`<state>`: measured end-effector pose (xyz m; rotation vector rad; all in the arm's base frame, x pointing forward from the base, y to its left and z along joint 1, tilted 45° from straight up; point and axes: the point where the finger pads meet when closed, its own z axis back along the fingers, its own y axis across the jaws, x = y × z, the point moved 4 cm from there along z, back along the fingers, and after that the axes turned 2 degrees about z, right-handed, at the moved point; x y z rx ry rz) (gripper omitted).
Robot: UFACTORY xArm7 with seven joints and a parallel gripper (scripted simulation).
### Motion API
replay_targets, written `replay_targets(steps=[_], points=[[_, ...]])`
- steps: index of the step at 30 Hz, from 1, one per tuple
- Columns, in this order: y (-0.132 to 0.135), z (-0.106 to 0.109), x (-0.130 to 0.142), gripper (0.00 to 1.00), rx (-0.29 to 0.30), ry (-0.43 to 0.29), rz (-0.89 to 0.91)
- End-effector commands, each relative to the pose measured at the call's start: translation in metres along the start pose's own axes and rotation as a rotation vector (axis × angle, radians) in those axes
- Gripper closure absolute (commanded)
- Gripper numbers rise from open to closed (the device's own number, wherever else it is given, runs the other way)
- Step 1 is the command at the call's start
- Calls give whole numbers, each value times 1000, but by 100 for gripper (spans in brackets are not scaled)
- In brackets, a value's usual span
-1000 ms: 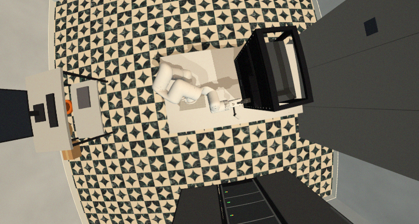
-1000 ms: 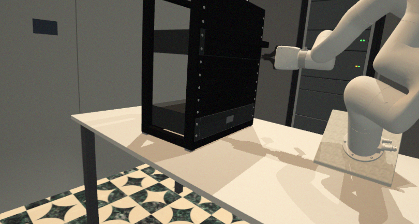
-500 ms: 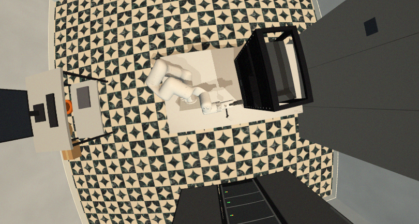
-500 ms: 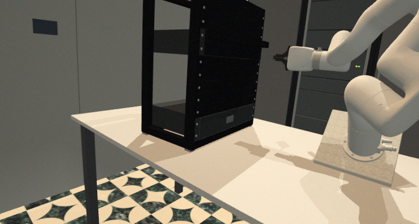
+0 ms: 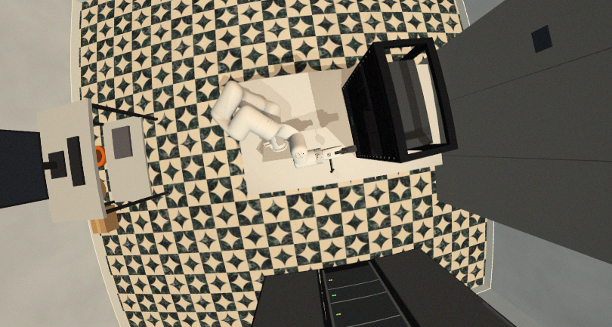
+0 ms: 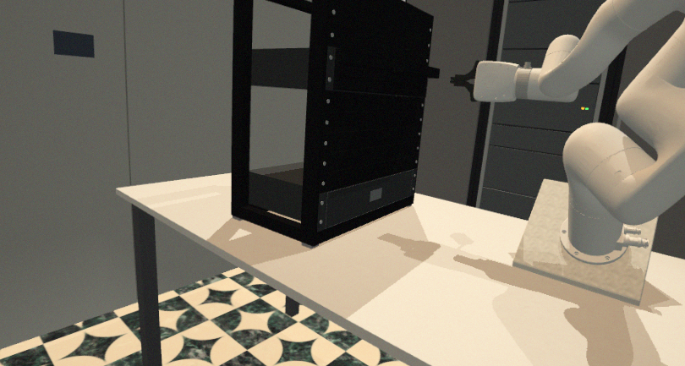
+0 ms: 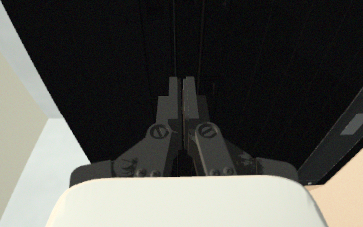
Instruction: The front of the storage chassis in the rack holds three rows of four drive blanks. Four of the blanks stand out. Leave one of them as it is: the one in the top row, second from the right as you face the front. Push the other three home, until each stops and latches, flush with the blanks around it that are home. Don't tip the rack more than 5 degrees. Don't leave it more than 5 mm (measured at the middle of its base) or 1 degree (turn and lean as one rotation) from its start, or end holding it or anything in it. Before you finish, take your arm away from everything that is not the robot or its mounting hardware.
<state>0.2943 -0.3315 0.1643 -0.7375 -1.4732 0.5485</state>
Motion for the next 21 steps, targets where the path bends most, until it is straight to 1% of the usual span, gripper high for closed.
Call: replay_targets(steps=[1,6,9,11,15,17,21], points=[[-18,2,0,100,2,-1,0],[-22,3,0,100,2,-1,0],[-22,-2,0,100,2,-1,0],[-22,-9,0,100,2,-1,0],[-22,-32,0,100,2,-1,0],[-22,-32,0,100,2,-1,0],[-22,-48,0,100,2,-1,0]])
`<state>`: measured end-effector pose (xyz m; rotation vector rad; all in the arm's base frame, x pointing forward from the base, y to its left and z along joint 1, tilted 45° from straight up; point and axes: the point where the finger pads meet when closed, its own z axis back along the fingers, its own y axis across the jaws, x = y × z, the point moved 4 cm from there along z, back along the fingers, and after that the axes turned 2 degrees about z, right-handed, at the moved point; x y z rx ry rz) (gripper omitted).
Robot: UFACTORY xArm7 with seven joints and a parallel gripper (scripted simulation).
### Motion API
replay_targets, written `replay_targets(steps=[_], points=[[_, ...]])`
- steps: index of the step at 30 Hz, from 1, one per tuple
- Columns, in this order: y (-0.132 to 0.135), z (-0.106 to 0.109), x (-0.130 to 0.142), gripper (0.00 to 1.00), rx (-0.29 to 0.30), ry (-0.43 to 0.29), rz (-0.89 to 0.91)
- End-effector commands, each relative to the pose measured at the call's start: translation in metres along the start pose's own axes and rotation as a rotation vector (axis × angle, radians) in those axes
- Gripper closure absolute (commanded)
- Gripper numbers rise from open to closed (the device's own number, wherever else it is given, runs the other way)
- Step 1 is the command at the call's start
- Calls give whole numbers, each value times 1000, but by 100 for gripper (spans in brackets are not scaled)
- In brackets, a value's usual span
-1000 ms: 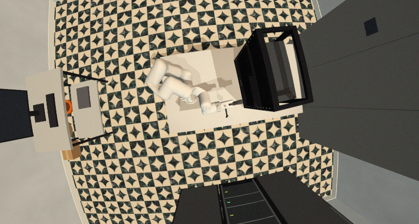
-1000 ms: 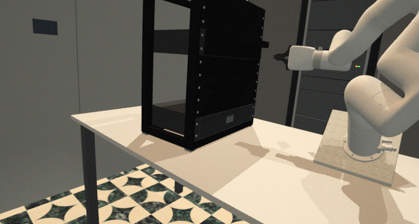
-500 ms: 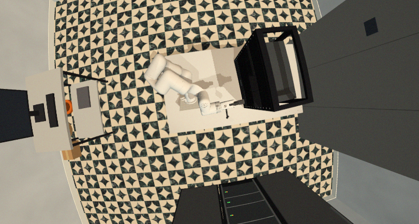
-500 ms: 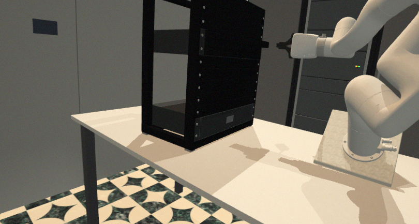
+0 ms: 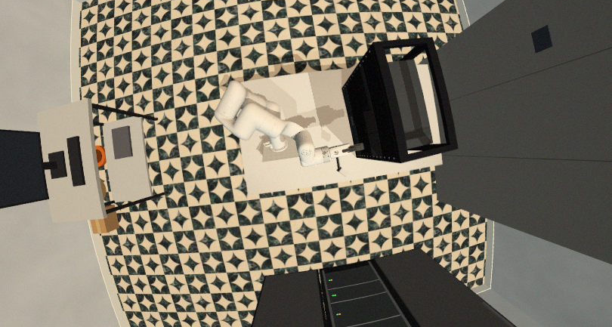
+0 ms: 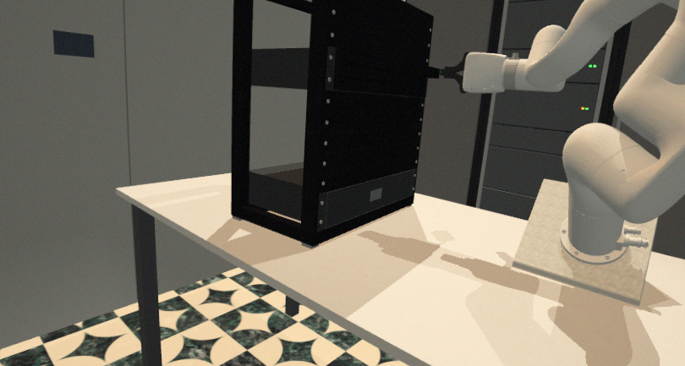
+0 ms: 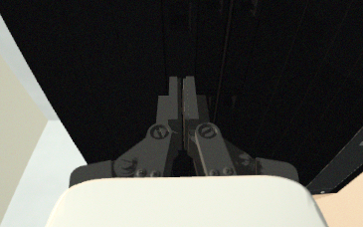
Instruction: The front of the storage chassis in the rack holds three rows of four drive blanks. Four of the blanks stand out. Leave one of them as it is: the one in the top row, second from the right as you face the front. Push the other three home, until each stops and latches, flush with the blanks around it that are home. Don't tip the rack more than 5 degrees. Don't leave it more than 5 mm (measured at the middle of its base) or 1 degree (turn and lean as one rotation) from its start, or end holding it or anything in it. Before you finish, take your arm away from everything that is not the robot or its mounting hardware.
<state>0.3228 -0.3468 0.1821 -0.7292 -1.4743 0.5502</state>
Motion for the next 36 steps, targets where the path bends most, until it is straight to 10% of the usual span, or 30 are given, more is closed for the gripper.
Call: replay_targets(steps=[1,36], points=[[-2,-19,-3,100,-4,2,4],[-2,-24,-3,100,-4,2,4]])
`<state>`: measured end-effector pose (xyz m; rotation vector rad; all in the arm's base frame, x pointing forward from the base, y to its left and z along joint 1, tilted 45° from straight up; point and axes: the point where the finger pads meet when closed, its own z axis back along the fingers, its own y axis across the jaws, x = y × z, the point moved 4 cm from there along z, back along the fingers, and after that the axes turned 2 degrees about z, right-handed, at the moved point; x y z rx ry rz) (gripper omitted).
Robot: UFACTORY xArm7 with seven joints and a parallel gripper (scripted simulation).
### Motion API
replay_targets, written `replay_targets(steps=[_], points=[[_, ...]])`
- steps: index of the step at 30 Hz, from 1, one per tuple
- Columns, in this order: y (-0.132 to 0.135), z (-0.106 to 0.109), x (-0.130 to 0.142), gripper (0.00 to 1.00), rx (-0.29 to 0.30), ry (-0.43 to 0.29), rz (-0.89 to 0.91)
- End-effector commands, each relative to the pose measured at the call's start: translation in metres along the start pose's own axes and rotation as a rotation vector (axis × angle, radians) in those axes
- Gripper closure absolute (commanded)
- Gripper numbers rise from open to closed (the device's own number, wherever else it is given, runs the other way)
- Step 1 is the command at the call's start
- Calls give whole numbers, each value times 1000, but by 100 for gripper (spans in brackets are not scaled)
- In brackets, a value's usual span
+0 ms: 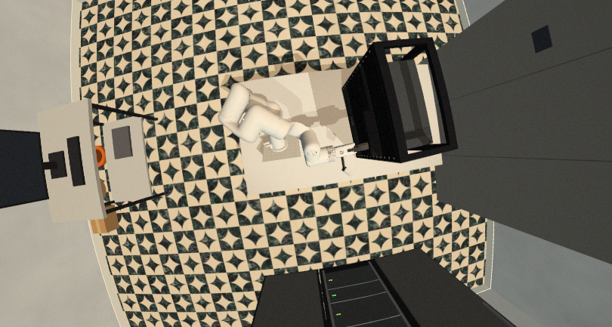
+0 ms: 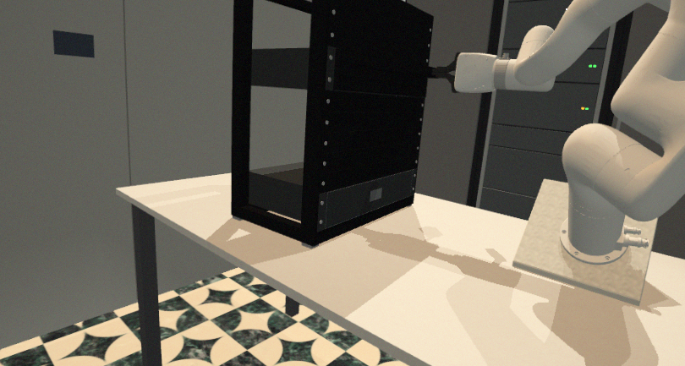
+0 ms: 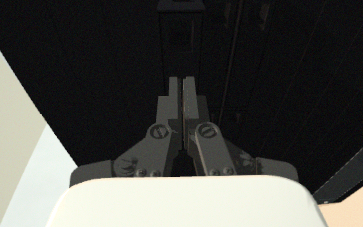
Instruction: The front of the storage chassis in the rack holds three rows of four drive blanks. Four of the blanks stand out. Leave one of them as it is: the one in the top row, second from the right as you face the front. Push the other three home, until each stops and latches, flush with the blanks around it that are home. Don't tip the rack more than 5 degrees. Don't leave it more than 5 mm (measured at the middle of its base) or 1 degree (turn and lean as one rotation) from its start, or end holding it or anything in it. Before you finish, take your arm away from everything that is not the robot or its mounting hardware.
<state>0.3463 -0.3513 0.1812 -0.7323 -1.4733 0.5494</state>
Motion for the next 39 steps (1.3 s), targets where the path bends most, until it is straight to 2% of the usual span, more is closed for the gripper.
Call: replay_targets(steps=[1,26,39], points=[[-2,-2,0,100,-2,0,3],[-2,-20,-1,100,-2,0,3],[-2,-22,-1,100,-2,0,3]])
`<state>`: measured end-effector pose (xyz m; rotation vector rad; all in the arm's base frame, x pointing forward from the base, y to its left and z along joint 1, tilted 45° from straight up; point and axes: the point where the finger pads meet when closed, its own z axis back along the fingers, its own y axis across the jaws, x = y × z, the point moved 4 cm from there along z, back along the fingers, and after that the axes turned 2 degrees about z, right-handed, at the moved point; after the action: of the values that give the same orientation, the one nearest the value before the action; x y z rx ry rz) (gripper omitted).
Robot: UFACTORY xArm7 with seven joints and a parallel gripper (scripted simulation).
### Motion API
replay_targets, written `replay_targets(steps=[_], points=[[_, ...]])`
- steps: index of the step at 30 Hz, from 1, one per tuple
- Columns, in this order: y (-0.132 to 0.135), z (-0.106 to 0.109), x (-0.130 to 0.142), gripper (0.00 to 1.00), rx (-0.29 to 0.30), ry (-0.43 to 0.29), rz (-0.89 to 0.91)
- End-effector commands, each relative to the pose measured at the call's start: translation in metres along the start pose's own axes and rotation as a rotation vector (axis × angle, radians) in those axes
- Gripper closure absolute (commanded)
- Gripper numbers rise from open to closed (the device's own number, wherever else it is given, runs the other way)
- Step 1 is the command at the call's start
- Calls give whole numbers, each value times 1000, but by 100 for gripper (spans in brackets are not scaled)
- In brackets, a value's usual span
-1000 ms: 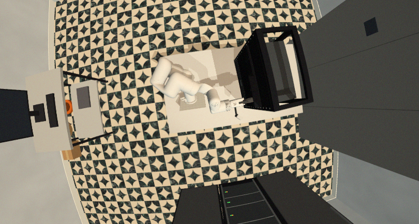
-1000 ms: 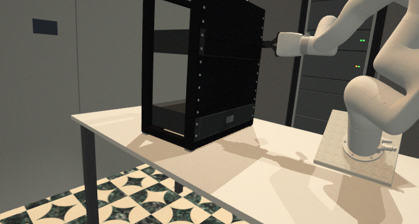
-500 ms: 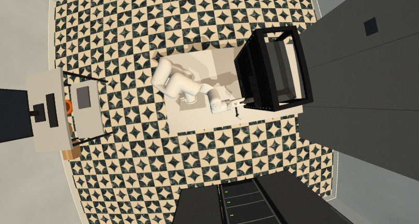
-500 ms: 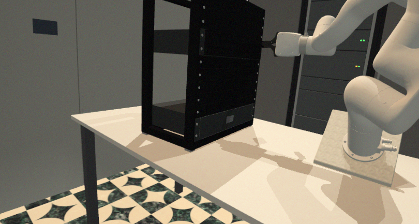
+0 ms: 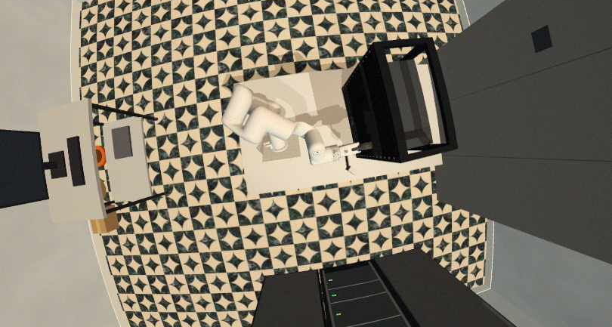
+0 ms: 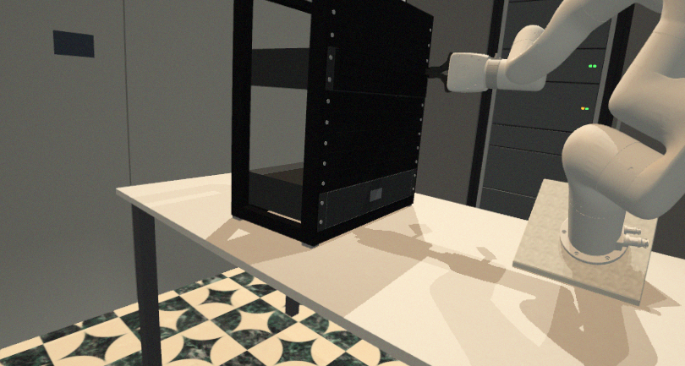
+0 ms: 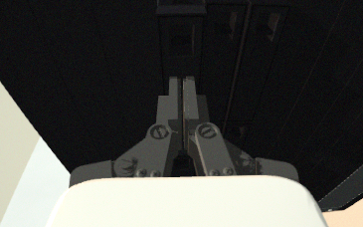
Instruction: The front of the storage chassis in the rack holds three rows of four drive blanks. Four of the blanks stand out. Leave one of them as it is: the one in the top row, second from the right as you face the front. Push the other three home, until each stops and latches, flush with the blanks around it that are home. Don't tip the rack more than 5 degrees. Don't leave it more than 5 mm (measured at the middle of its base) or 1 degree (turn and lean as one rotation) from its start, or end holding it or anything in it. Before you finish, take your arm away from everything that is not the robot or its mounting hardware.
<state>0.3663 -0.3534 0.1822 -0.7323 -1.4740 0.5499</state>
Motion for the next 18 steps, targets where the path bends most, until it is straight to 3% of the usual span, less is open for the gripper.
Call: replay_targets(steps=[1,18], points=[[-2,-3,-1,100,-2,1,3],[-2,-10,-1,100,-2,1,3]])
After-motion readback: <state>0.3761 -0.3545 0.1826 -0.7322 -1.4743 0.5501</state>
